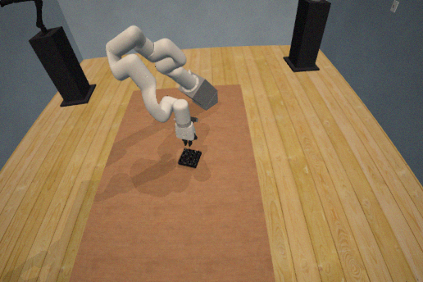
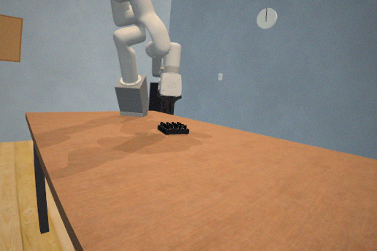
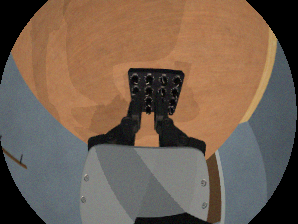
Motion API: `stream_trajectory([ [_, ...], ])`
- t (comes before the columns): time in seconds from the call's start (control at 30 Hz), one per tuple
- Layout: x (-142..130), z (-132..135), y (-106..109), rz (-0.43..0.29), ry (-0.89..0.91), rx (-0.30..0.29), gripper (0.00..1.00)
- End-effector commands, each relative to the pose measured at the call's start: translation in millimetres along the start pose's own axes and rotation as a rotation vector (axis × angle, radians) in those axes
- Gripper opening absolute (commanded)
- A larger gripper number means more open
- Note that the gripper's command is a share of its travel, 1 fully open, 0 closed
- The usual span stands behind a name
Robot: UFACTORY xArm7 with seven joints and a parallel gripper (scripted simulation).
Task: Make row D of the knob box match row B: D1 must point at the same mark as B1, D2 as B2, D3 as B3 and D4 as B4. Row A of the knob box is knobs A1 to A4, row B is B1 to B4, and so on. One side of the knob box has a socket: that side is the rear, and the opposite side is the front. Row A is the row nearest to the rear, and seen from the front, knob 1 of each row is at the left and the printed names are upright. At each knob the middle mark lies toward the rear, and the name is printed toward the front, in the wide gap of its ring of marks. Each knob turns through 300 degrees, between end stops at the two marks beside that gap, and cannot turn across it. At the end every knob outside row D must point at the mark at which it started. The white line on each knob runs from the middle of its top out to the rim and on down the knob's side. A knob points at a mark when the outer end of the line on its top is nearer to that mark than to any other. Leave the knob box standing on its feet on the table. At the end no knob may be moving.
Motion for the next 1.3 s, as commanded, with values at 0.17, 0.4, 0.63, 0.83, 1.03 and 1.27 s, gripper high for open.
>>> stream_trajectory([
  [0.17,-0.5,0.8,-3.5,-0.002,0.000,-0.002,0.19],
  [0.4,-0.4,0.8,-11.0,-0.002,0.000,-0.002,0.19],
  [0.63,-0.3,0.9,-17.7,-0.002,0.000,-0.002,0.19],
  [0.83,-0.2,0.9,-26.0,-0.002,0.000,-0.002,0.19],
  [1.03,-0.1,0.9,-33.6,-0.002,0.000,-0.002,0.19],
  [1.27,0.0,0.9,-38.4,-0.002,0.000,-0.002,0.19],
])
Point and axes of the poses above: the point where the finger pads meet when closed, its own y axis back along the fingers, its own z axis across the jaws, x = y × z, the point moved 5 cm from there along y, back along the fingers, and after that the axes turned 8 degrees about -y, right-handed, at the moved point
